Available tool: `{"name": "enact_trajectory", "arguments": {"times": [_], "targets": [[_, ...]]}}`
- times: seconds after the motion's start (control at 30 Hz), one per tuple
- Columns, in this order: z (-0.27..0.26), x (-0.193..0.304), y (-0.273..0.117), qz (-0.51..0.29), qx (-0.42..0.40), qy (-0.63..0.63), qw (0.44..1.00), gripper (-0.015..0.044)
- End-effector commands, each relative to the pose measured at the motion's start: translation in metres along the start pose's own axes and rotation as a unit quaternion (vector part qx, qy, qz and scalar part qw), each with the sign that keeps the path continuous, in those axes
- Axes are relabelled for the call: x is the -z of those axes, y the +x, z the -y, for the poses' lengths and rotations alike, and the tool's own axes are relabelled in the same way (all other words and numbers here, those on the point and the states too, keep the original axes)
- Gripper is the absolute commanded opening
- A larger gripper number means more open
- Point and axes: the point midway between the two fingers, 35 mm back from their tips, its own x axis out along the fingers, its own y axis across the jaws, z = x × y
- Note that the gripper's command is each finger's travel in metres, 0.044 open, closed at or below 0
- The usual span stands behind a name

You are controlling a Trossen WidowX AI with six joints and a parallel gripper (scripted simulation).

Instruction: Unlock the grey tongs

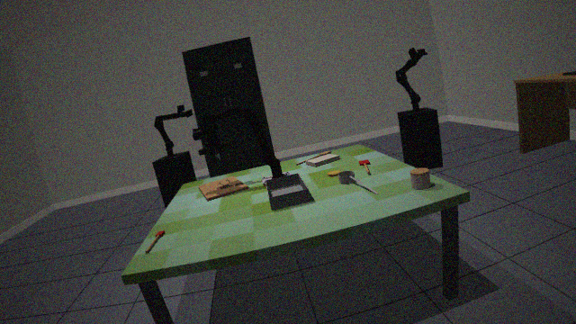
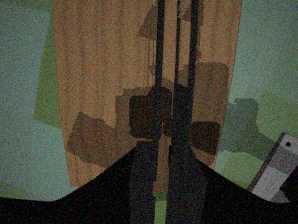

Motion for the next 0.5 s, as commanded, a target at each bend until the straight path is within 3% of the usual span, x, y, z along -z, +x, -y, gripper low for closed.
{"name": "enact_trajectory", "arguments": {"times": [0.0, 0.27, 0.47], "targets": [[0.01, -0.015, -0.003, 0.005, -0.003, 0.013, 1.0, -0.015], [0.011, -0.015, 0.0, 0.016, 0.005, 0.016, 1.0, -0.015], [0.015, -0.013, 0.015, 0.089, 0.052, 0.025, 0.994, -0.015]]}}
